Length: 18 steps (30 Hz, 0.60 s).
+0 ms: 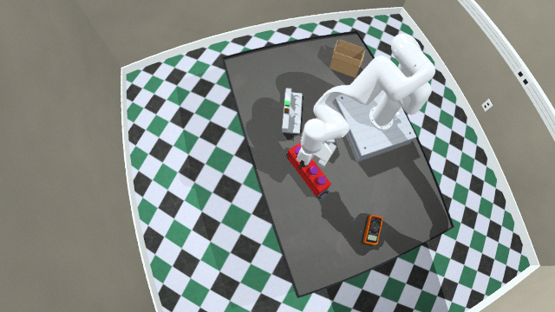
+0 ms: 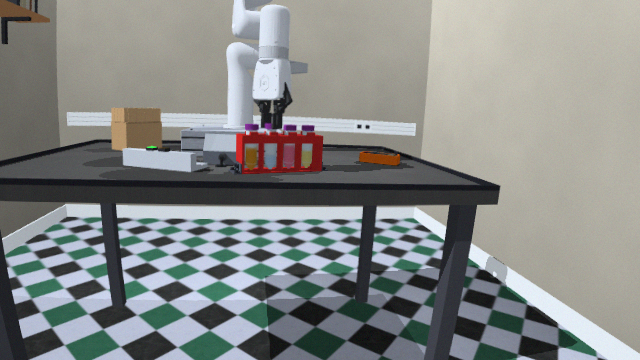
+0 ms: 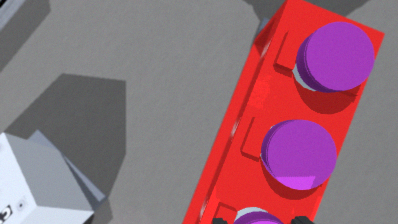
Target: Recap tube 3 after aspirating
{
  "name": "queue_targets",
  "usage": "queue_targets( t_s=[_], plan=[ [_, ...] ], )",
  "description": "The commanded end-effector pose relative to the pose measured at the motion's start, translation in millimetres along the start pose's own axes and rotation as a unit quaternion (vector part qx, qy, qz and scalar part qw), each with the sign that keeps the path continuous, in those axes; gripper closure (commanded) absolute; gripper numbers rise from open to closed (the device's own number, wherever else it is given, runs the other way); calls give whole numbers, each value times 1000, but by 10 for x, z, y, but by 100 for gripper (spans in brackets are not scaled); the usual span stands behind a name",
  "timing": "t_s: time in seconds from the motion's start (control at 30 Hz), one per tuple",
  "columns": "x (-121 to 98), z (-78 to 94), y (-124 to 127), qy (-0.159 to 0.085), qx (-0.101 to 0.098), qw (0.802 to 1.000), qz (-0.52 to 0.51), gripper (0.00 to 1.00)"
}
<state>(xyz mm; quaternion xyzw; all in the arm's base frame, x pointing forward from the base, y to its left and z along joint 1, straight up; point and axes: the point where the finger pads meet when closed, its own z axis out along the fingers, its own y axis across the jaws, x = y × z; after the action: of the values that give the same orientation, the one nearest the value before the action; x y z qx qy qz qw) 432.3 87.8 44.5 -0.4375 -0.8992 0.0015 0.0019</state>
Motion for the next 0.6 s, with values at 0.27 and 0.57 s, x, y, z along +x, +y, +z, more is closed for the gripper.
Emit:
queue_targets(
  t_s=[0.27,0.57],
  plan=[
    [-8,-13,16,-4,-1,999,50,100],
    [-8,-8,16,-4,-2,980,199,100]
  ],
)
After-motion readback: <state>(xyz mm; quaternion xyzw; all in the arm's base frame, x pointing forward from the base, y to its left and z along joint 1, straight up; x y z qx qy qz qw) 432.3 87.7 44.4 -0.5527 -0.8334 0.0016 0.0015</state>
